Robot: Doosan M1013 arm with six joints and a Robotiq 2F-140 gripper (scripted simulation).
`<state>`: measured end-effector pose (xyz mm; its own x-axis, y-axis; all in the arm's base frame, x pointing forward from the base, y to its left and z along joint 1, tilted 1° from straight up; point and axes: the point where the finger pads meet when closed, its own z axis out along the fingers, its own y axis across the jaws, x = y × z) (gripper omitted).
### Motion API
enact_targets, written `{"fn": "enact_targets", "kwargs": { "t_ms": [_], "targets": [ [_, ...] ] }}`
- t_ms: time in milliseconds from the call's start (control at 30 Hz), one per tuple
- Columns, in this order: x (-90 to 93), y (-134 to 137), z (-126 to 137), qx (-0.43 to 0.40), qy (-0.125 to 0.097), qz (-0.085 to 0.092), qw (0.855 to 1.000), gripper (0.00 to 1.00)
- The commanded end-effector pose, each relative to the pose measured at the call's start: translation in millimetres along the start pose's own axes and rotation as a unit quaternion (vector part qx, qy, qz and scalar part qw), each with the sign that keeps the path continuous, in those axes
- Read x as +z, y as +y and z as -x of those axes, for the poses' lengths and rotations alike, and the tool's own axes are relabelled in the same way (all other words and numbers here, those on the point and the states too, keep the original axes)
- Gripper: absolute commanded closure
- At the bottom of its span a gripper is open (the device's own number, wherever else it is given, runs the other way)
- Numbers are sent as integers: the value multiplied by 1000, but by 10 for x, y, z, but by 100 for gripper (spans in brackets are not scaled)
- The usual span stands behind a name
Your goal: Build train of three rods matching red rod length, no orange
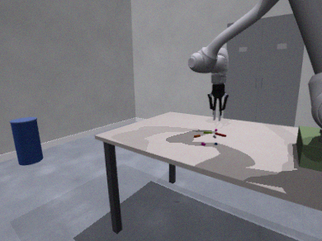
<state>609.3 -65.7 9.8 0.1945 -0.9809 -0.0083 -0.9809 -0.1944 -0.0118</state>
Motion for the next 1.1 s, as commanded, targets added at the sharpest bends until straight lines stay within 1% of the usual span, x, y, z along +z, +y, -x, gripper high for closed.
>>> {"fn": "enact_targets", "kwargs": {
  "t_ms": [0,800,1067],
  "targets": [
    [-1,0,0,0,0,0,1000,85],
    [0,0,0,0,0,0,1000,85],
    [30,0,0,0,0,0,1000,85]
  ]
}}
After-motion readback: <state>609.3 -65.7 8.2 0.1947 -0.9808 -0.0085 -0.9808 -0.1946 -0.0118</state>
